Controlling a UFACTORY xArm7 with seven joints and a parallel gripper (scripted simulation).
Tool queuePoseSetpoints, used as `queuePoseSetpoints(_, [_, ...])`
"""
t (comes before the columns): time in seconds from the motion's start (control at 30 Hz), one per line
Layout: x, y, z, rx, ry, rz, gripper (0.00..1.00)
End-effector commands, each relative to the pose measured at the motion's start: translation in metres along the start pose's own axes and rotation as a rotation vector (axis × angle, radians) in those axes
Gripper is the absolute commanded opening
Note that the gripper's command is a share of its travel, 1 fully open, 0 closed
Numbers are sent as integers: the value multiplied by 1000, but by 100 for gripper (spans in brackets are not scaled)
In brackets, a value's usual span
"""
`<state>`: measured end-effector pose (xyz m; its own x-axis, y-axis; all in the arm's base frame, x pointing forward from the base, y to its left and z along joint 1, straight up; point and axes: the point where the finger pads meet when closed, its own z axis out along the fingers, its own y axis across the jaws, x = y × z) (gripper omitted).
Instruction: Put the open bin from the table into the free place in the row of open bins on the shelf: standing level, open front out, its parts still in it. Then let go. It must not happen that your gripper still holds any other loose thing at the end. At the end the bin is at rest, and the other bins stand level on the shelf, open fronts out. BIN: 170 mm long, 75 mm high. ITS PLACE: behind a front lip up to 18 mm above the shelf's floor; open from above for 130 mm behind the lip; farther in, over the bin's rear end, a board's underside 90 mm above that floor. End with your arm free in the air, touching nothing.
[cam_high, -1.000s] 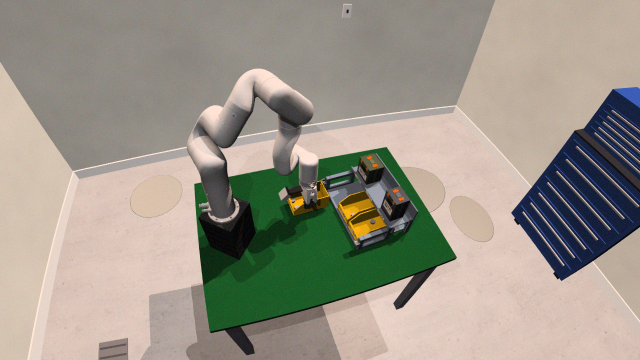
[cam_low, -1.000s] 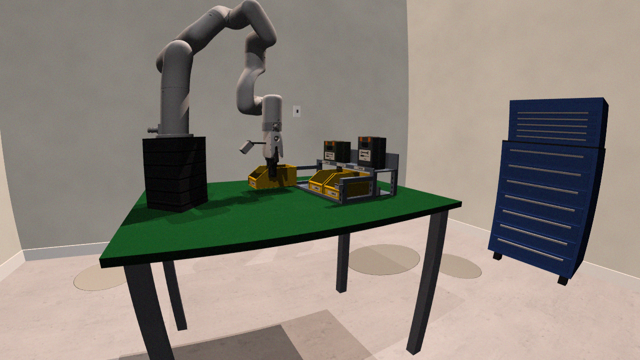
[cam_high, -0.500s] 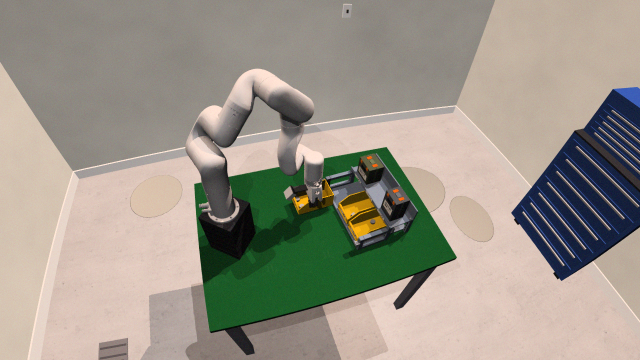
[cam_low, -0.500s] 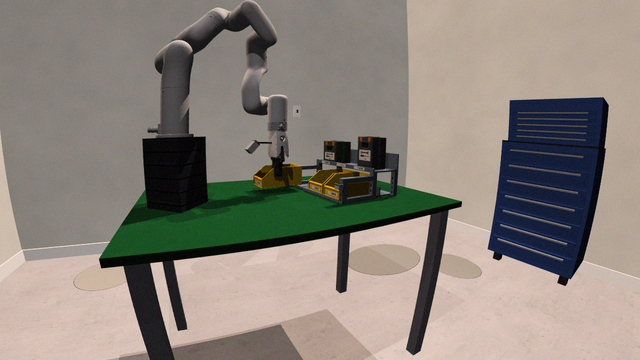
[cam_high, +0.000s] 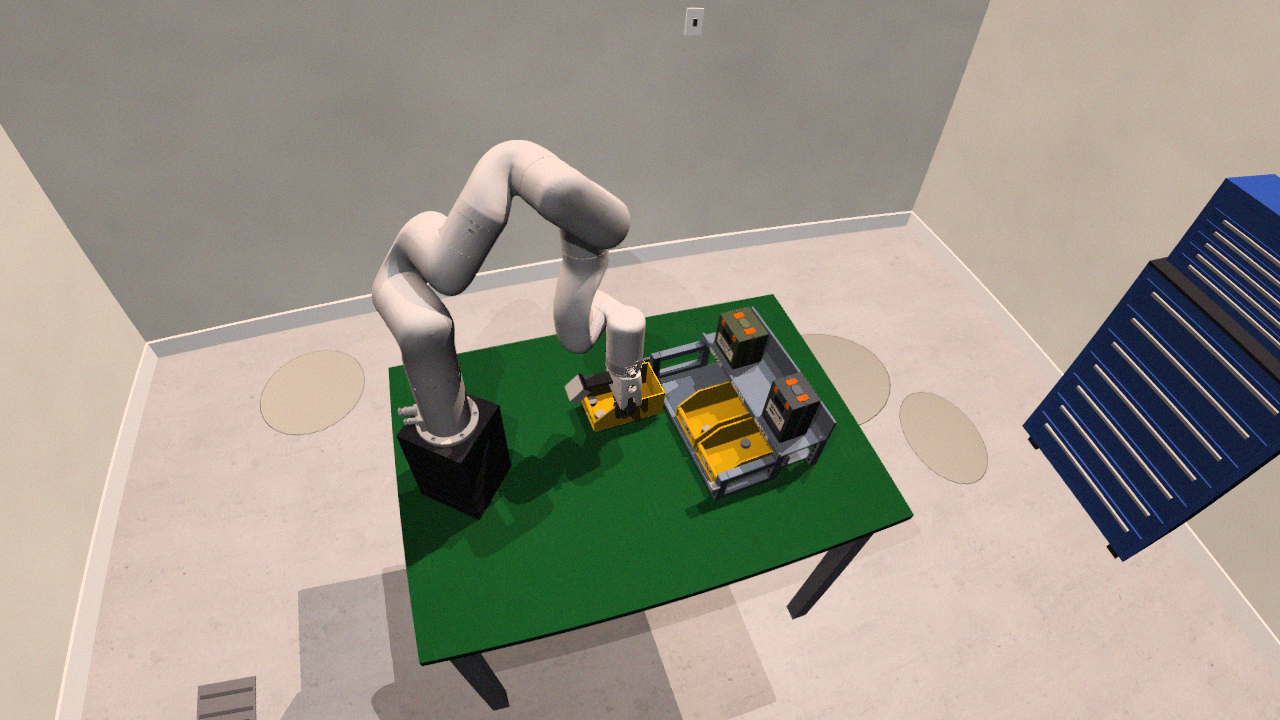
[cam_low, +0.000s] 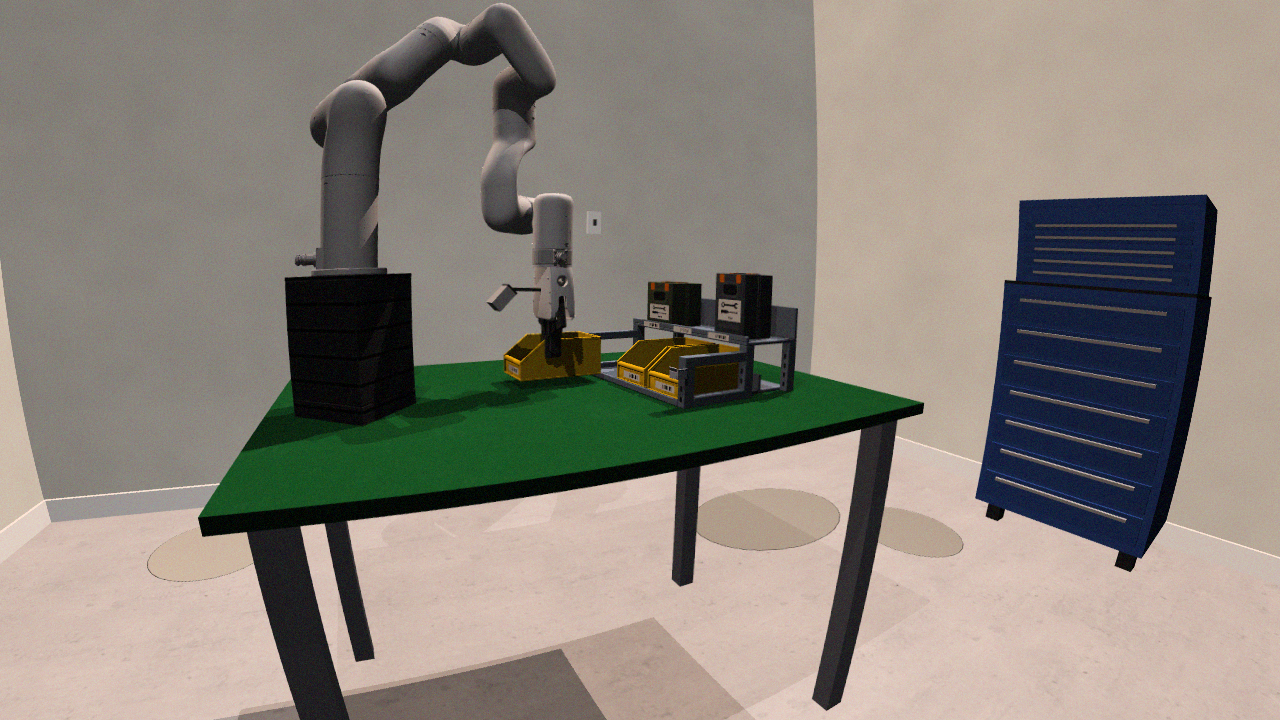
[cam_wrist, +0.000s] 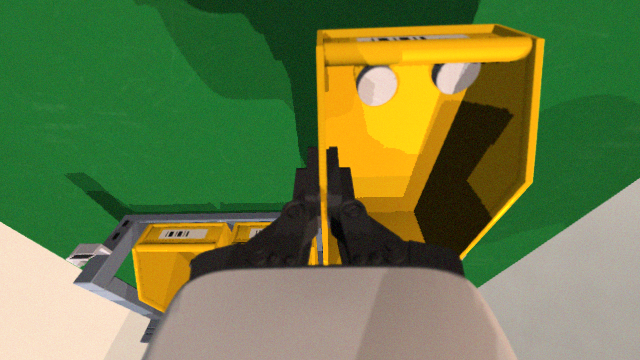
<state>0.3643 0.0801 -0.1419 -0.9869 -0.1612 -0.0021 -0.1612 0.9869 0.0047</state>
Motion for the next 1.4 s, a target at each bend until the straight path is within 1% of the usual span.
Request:
queuePoseSetpoints(0.0, [-1,0,0,-1,-6,0,0])
queuePoseSetpoints(0.3, [-1,0,0,-1,-6,0,0])
queuePoseSetpoints(0.47, [8,0,12,-1,-6,0,0])
queuePoseSetpoints(0.87, [8,0,12,-1,-6,0,0])
queuePoseSetpoints(1.03, [15,0,20,-1,-6,0,0])
queuePoseSetpoints(1.37, [15,0,20,-1,-6,0,0])
